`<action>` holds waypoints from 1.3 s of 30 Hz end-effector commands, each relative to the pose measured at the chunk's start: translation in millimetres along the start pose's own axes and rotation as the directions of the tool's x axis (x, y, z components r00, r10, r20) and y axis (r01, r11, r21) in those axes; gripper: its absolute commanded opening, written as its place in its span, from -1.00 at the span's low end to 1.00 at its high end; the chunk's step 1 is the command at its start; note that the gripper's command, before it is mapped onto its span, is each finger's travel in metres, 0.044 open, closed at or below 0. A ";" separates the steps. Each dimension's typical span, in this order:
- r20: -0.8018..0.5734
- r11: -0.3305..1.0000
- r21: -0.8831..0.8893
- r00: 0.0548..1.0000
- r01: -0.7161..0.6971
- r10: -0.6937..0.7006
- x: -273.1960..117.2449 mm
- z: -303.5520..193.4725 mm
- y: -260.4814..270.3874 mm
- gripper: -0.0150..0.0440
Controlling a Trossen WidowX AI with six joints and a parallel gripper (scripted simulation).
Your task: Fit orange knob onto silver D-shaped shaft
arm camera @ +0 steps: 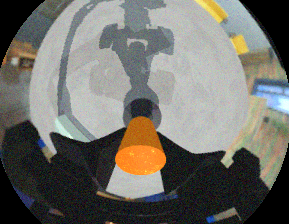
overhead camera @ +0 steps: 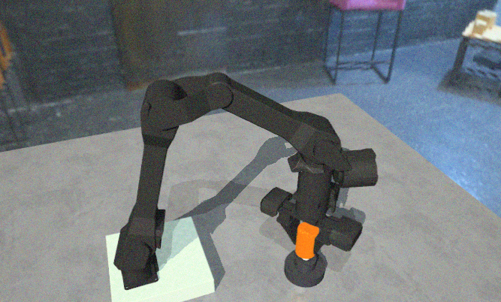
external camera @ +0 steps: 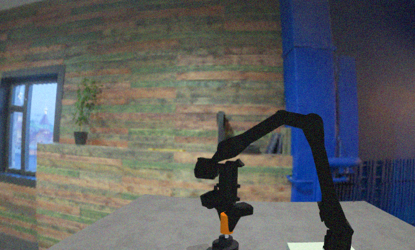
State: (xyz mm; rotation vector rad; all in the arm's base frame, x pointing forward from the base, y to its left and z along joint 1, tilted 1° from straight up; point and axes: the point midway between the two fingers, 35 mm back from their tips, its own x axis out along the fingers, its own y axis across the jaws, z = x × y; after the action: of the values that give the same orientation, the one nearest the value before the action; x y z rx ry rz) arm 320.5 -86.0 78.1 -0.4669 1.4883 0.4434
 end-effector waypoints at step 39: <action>0.008 0.998 -0.061 1.000 0.004 -0.004 2.2 2.4 -2.2 -0.49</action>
State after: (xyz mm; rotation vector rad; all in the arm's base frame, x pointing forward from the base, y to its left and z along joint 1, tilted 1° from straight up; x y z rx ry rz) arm 323.1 -86.8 76.0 -0.5135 1.4748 0.4845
